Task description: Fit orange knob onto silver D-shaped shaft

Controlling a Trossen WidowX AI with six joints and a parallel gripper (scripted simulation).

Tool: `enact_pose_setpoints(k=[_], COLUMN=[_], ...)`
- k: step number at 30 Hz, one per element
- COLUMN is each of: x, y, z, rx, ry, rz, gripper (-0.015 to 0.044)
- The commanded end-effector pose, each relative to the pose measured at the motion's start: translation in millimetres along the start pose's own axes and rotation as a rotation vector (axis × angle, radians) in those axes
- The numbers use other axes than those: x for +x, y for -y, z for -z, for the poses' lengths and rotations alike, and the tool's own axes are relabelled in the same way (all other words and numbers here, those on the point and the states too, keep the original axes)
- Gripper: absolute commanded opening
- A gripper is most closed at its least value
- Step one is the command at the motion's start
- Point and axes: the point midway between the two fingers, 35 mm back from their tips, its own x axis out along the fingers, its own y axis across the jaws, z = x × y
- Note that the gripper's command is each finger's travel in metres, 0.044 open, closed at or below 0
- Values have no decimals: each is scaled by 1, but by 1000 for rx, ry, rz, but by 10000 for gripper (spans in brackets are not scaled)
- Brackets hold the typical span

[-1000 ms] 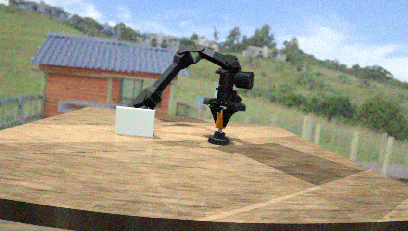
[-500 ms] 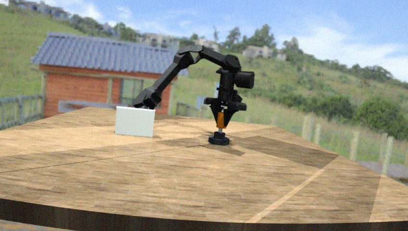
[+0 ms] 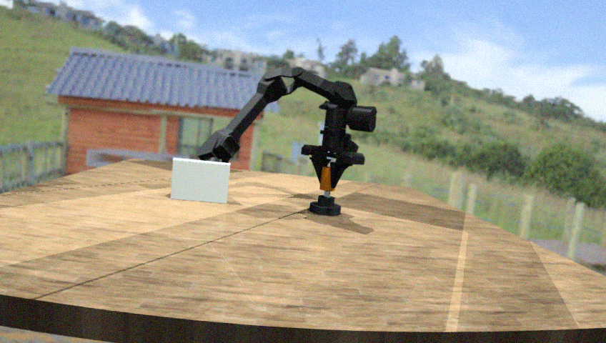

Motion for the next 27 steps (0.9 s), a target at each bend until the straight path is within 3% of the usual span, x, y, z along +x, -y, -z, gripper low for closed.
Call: enact_pose_setpoints(k=[1,27], x=[-3,0], y=[1,1], z=[1,0], rx=[-3,-3], ry=[3,3], rz=[3,3], gripper=[0,0])
